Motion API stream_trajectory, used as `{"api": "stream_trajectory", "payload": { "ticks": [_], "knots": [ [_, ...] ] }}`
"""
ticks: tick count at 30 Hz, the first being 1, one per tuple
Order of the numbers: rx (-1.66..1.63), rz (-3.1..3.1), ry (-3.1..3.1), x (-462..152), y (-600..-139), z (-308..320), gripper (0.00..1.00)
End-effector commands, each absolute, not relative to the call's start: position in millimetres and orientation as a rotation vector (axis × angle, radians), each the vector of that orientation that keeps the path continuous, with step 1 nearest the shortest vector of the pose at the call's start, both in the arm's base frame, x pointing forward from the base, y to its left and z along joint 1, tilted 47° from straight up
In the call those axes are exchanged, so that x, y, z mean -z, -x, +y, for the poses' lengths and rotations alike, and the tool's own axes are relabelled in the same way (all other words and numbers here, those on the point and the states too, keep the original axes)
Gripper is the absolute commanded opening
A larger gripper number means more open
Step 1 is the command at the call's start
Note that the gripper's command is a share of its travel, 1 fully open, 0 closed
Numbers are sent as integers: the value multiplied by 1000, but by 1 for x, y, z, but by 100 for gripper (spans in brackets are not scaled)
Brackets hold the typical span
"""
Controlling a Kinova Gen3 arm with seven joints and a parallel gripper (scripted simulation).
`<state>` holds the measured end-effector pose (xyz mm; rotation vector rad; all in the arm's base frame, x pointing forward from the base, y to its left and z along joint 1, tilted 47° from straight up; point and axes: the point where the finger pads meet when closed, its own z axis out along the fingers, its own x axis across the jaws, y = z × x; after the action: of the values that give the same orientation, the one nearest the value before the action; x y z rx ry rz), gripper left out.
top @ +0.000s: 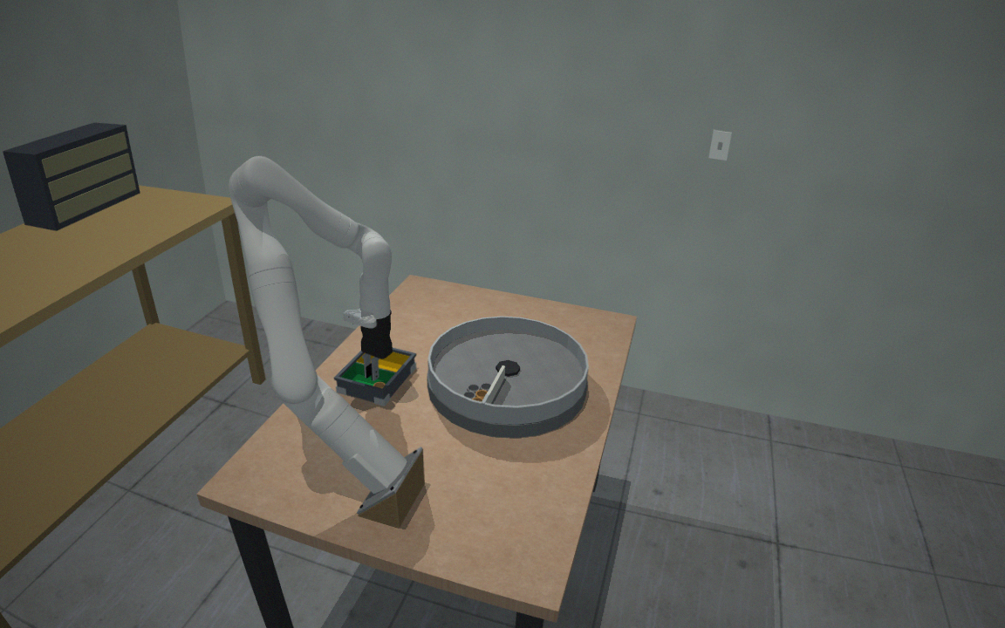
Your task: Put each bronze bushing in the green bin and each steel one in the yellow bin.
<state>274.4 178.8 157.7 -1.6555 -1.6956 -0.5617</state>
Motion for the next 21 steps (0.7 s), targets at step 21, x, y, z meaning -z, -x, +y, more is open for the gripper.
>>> {"api": "stream_trajectory", "payload": {
  "ticks": [21],
  "knots": [
    [593, -1702, 1685, -217, -298, 113, 42]
  ]
}}
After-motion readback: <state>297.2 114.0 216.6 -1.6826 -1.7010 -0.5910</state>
